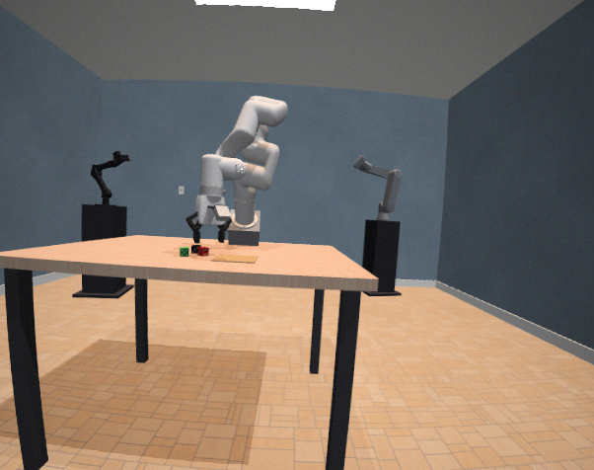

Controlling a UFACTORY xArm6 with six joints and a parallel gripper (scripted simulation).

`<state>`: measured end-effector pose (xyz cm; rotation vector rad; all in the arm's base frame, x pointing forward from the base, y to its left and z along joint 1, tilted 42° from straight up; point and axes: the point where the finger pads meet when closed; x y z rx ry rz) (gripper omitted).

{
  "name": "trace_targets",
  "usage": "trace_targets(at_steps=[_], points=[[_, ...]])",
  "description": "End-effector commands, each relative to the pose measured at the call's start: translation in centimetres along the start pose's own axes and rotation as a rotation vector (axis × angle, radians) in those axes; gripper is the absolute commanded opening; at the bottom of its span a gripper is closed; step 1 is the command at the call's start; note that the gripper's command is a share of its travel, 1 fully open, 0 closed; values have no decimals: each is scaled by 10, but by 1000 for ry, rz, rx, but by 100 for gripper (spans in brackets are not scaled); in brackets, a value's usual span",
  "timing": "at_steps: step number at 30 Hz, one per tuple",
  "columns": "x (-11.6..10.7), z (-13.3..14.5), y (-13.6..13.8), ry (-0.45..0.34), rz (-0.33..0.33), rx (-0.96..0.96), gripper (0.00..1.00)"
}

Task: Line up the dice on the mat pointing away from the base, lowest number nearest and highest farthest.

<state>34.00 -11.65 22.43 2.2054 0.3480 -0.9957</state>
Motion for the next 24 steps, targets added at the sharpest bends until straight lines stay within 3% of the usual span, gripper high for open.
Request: trace_targets(at_steps=[1, 24], points=[[-1, -1, 1, 1, 2, 0, 100], [-6, -1, 1, 1, 2, 0, 100]])
Point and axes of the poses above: the point where the finger pads meet when closed, its own x axis out along the fingers, its own y axis across the jaws, z = x × y, and after that the axes turned 7 degrees about -x, right-handed
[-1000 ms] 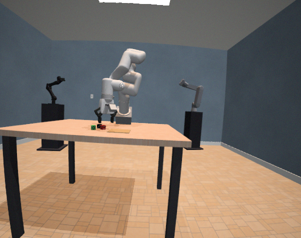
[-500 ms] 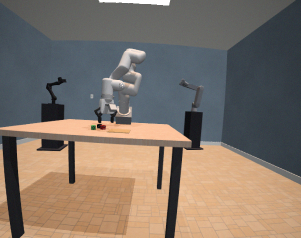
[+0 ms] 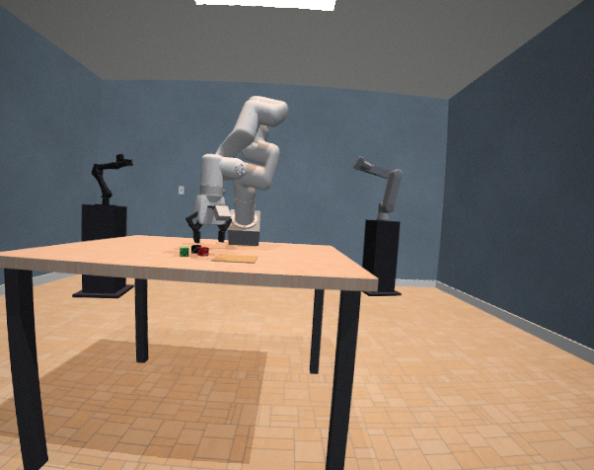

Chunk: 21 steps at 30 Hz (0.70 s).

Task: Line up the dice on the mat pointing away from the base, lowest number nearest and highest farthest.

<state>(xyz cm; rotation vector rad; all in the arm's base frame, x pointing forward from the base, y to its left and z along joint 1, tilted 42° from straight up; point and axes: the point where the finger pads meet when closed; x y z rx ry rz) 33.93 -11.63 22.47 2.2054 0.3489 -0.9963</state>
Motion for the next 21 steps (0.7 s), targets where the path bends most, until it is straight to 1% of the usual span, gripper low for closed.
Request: trace_targets(at_steps=[1, 4, 10, 12, 15, 17, 21], points=[[-9, -1, 1, 1, 3, -1, 100], [-24, -1, 1, 1, 3, -1, 100], [-67, -1, 1, 1, 3, -1, 100], [-67, -1, 1, 1, 3, -1, 100], [-85, -1, 1, 1, 3, -1, 100], [-93, -1, 1, 1, 3, -1, 100], [-99, -1, 1, 1, 3, -1, 100]])
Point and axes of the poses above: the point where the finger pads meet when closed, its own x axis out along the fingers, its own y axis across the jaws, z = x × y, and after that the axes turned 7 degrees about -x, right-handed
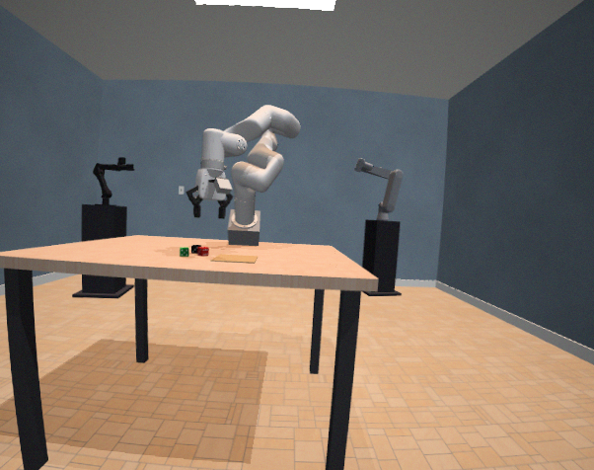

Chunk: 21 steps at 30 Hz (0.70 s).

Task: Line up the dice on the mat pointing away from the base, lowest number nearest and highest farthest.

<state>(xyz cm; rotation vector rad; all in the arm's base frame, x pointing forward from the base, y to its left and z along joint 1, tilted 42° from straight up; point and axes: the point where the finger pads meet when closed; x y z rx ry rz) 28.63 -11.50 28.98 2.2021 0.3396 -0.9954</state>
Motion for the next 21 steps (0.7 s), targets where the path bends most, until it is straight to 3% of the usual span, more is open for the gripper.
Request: trace_targets(at_steps=[1, 10, 21], points=[[-15, 2, -3, 4, -4, 1, 100], [-15, 2, -3, 4, -5, 4, 100], [-9, 67, -14, -26, -26, 417, 100]])
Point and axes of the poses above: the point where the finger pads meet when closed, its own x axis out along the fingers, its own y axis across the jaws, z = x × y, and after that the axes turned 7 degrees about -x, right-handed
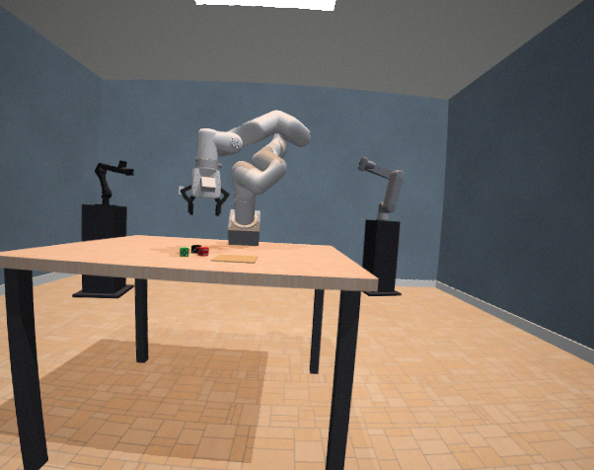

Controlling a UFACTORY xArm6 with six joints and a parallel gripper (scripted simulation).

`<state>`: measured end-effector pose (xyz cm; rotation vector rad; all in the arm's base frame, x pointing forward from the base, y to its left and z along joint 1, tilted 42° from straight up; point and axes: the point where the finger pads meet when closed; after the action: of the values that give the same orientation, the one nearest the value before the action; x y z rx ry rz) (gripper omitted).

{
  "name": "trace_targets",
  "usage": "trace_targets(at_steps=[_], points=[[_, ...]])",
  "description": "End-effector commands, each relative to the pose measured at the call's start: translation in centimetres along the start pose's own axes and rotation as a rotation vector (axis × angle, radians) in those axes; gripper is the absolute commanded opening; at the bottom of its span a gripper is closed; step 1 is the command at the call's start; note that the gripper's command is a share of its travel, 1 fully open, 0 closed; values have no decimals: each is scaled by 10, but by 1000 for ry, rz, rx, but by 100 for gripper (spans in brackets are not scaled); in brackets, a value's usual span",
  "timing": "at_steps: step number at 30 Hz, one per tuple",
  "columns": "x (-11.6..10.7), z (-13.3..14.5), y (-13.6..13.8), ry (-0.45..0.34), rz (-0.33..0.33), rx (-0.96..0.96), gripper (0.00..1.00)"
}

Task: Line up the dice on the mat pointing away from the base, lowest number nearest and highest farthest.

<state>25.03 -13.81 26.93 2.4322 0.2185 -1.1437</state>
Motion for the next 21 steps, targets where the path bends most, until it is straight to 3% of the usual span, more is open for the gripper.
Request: trace_targets(at_steps=[1, 12, 21], points=[[0, 25, 3, 5, -9, 164, 100], [0, 65, 4, 37, 0, 487, 100], [0, 65, 4, 38, 0, 490, 100]])
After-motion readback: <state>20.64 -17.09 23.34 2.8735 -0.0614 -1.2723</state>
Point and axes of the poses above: the point where the finger pads meet when closed, its own x axis out along the fingers, its own y axis across the jaws, z = x × y, and after that the axes turned 7 degrees about -x, right-handed
